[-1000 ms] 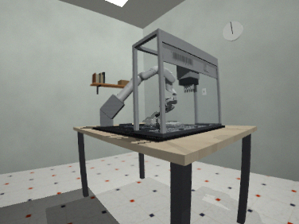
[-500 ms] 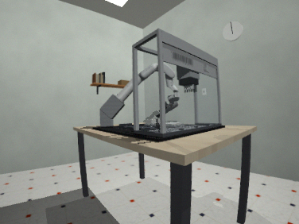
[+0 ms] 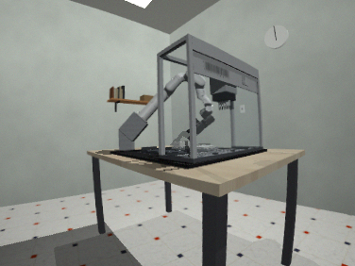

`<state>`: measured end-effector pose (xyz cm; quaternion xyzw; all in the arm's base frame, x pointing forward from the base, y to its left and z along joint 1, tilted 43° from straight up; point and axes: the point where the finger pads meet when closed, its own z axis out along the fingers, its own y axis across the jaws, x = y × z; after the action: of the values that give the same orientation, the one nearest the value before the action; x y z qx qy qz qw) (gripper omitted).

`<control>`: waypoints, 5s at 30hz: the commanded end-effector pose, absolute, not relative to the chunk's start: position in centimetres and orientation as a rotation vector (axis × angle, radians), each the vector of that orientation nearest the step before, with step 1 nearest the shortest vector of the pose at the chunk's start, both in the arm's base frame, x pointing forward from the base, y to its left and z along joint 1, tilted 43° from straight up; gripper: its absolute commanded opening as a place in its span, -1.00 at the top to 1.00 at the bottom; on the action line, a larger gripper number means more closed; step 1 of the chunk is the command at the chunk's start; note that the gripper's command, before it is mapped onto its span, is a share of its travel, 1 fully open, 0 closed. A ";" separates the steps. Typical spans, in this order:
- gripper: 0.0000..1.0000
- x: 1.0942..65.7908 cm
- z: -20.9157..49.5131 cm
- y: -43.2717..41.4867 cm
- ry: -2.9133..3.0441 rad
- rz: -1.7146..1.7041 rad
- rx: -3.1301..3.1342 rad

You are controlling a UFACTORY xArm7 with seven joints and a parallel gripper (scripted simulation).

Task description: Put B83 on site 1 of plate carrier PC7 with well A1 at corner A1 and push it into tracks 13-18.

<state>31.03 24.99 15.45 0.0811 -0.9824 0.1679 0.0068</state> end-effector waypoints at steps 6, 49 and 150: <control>-1.00 32.9 15.5 22.4 -3.120 0.251 -0.101; -1.00 37.7 16.3 11.1 -2.582 -0.725 -1.557; -1.00 41.0 9.9 8.5 -1.830 -1.109 -2.172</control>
<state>40.86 8.48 10.04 -0.7120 -0.6018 -0.3587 0.0479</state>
